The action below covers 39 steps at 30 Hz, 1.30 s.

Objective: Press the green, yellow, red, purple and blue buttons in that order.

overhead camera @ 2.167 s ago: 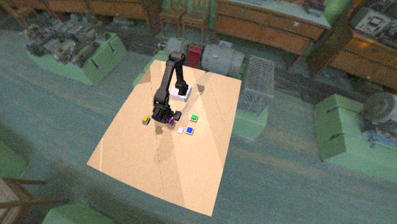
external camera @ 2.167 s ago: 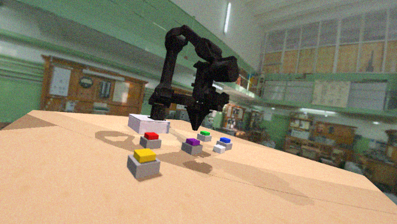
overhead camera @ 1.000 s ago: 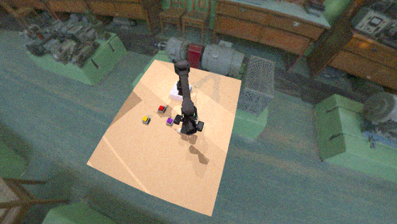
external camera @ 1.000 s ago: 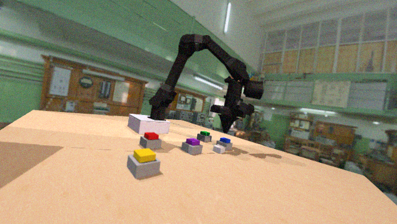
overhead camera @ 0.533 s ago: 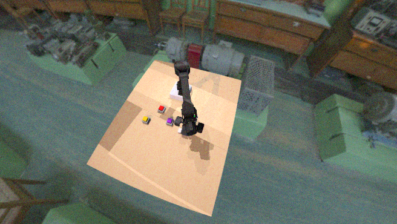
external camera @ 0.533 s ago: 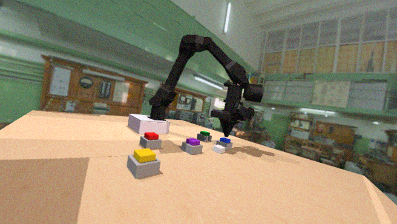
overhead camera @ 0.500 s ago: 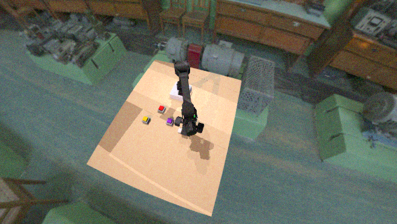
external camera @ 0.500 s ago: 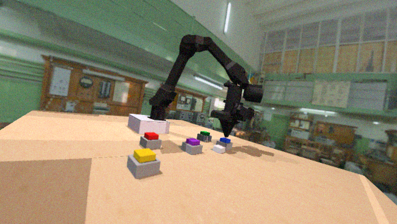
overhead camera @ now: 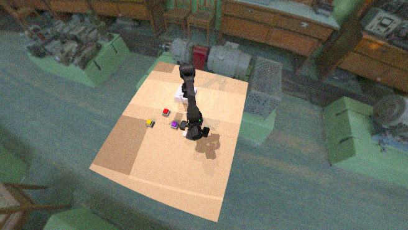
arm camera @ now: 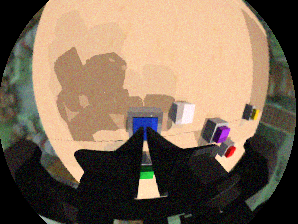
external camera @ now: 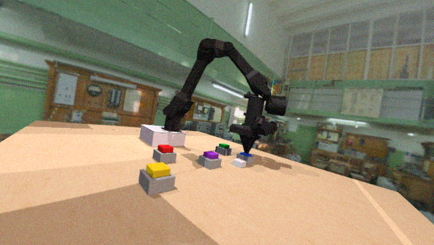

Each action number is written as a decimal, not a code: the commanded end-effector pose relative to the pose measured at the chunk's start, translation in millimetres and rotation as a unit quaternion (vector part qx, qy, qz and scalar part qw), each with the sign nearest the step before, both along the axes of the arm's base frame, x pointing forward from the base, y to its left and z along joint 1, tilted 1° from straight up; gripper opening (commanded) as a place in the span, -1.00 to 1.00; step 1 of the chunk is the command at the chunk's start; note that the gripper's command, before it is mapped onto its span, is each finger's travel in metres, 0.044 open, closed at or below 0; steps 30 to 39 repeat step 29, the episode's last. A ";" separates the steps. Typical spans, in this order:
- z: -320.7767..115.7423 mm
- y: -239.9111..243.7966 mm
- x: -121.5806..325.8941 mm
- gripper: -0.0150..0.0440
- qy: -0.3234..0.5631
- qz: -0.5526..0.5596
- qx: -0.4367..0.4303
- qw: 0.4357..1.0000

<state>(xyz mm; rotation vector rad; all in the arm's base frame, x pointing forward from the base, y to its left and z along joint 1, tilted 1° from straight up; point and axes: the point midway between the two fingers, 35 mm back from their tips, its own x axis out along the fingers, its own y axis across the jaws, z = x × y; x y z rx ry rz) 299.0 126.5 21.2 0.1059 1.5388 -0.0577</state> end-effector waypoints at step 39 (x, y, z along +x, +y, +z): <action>94.8 45.3 -37.2 0.64 0.003 -0.002 0.002 1.000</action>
